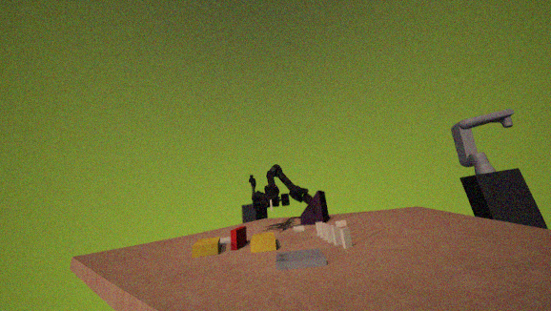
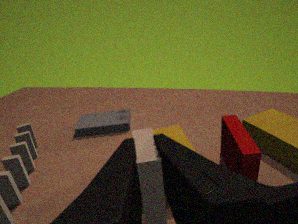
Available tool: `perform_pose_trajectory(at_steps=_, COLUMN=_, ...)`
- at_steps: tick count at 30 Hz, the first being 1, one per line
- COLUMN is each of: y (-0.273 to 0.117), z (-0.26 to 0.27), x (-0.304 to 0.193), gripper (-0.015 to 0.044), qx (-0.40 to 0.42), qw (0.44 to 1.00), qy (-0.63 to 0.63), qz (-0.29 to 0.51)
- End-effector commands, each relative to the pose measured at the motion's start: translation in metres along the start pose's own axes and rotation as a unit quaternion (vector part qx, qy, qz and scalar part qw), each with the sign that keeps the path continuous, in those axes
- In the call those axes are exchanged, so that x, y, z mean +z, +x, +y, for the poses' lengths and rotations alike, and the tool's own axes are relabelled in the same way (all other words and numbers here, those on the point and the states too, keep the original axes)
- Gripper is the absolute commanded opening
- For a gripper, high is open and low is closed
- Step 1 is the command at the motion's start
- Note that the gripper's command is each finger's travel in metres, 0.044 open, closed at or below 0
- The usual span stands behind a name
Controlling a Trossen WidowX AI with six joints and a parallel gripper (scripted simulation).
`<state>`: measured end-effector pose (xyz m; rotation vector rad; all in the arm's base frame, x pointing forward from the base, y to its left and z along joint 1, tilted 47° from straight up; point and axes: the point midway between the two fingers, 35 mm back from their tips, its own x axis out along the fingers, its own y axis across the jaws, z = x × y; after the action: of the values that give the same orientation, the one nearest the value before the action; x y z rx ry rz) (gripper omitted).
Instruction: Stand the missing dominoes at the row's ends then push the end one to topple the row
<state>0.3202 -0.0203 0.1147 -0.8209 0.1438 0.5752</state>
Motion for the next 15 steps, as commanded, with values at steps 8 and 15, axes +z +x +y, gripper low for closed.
perform_pose_trajectory(at_steps=8, y=0.005, z=-0.005, x=-0.028, gripper=0.0024, qx=0.002, qw=1.000, qy=-0.004, qz=0.000)
perform_pose_trajectory(at_steps=15, y=0.006, z=-0.005, x=-0.049, gripper=0.0024, qx=0.002, qw=1.000, qy=-0.003, qz=0.001)
